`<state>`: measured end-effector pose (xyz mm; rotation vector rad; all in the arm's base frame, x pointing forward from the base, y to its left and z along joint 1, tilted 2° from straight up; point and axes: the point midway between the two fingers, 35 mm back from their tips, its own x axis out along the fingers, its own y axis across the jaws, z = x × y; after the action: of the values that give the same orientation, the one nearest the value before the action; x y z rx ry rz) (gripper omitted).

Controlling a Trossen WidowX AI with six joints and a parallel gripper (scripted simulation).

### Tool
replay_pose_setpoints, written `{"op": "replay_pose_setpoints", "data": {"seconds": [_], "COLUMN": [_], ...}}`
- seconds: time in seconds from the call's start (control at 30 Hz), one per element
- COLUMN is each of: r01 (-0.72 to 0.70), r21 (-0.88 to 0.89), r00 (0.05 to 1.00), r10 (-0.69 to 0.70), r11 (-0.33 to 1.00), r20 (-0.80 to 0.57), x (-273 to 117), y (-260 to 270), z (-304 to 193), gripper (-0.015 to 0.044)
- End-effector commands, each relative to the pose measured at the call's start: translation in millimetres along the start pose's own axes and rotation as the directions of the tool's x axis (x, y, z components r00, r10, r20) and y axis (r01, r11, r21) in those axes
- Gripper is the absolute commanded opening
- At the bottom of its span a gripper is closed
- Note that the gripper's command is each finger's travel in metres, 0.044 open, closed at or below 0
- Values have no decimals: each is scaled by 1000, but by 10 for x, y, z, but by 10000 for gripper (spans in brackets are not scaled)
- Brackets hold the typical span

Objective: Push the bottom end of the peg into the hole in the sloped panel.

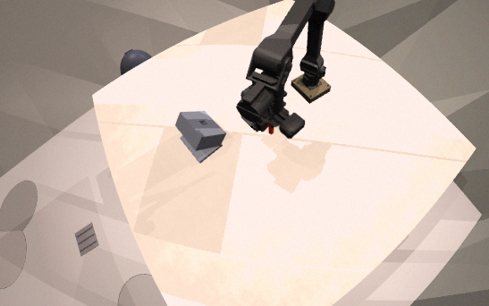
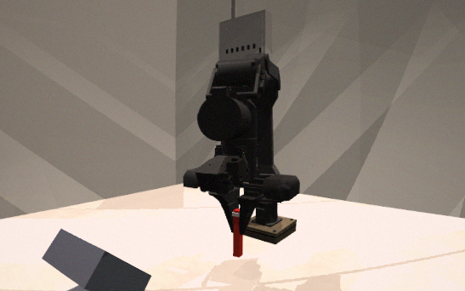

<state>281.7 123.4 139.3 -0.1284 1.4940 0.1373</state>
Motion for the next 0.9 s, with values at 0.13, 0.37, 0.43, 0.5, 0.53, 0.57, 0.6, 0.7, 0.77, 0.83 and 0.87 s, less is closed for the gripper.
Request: {"op": "replay_pose_setpoints", "data": {"seconds": [0.13, 0.37, 0.43, 0.5, 0.53, 0.57, 0.6, 0.7, 0.77, 0.83, 0.87], "r01": [-26, -43, -48, -52, -54, -57, -59, -64, -68, -72, -73], "r21": [4, 9, 10, 11, 12, 12, 13, 14, 15, 15, 16], "r00": [999, 996, 995, 994, 993, 993, 992, 990, 988, 987, 986], "r10": [26, 43, 47, 51, 53, 55, 57, 62, 65, 69, 70], "r11": [1000, 999, 999, 999, 998, 998, 998, 998, 998, 997, 997], "r20": [44, 78, 88, 98, 103, 108, 113, 128, 138, 148, 153], "x": [-38, -52, -56, -61, -63, -65, -68, -75, -80, -85, -88], "y": [-89, -170, -194, -217, -229, -241, -253, -289, -313, -338, -350], "z": [50, 88, 98, 108, 113, 118, 123, 137, 146, 155, 160], "gripper": [0, 0, 0, 0, 0, 0, 0, 0, 0, 0, 0]}}
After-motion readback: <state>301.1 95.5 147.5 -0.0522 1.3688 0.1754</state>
